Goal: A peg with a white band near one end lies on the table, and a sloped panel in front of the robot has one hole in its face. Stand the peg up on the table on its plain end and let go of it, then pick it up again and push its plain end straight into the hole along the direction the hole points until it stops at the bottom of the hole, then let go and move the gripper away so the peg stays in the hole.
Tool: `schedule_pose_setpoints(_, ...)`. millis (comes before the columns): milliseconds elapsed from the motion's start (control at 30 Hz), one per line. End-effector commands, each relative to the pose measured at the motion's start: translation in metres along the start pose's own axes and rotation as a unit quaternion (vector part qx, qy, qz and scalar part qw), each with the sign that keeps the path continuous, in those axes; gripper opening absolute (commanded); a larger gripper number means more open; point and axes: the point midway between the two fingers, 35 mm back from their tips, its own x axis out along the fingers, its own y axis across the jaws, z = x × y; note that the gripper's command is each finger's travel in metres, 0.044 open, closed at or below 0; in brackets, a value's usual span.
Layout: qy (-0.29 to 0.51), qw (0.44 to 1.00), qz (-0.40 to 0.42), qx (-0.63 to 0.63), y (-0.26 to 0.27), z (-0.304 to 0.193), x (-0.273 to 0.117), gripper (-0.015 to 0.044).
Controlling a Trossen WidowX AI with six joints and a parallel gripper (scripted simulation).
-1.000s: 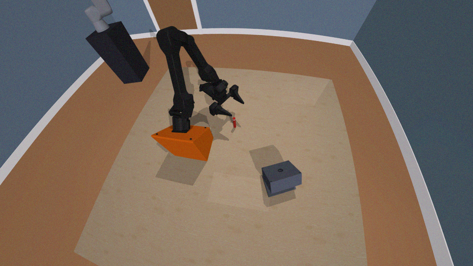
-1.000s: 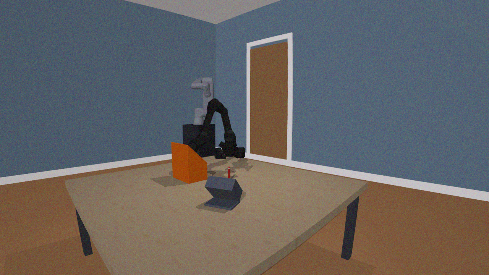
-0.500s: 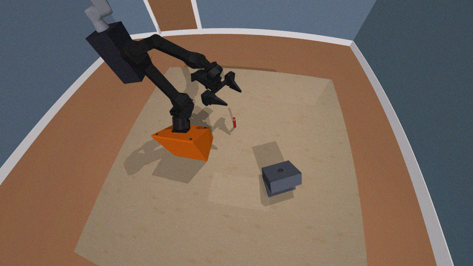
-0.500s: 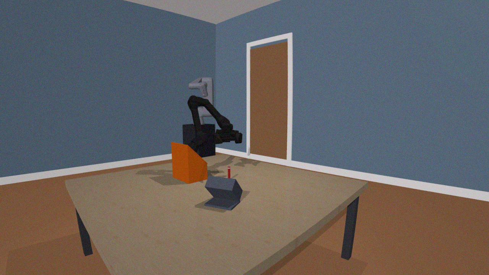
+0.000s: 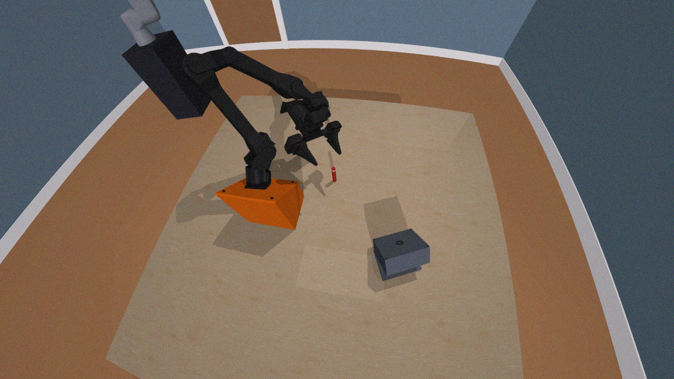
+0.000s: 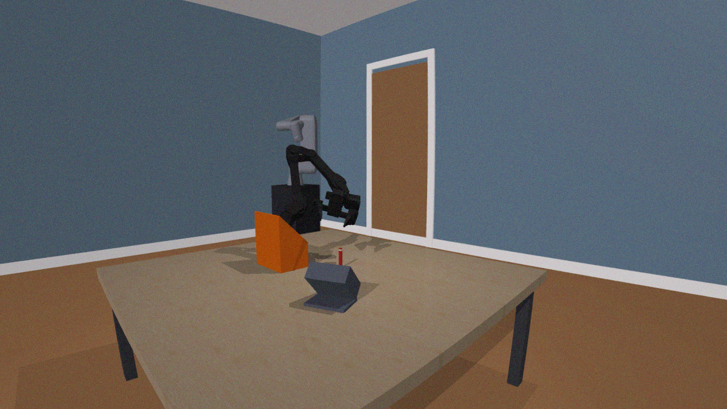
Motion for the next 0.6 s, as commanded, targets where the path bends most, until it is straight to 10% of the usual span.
schedule_pose_setpoints(0, 0.051, 0.998, -0.024, -0.021, -0.001, -0.008, 0.006, 0.044)
schedule_pose_setpoints(567, 0.277, 0.957, -0.055, -0.058, -0.003, -0.038, 0.022, 0.044)
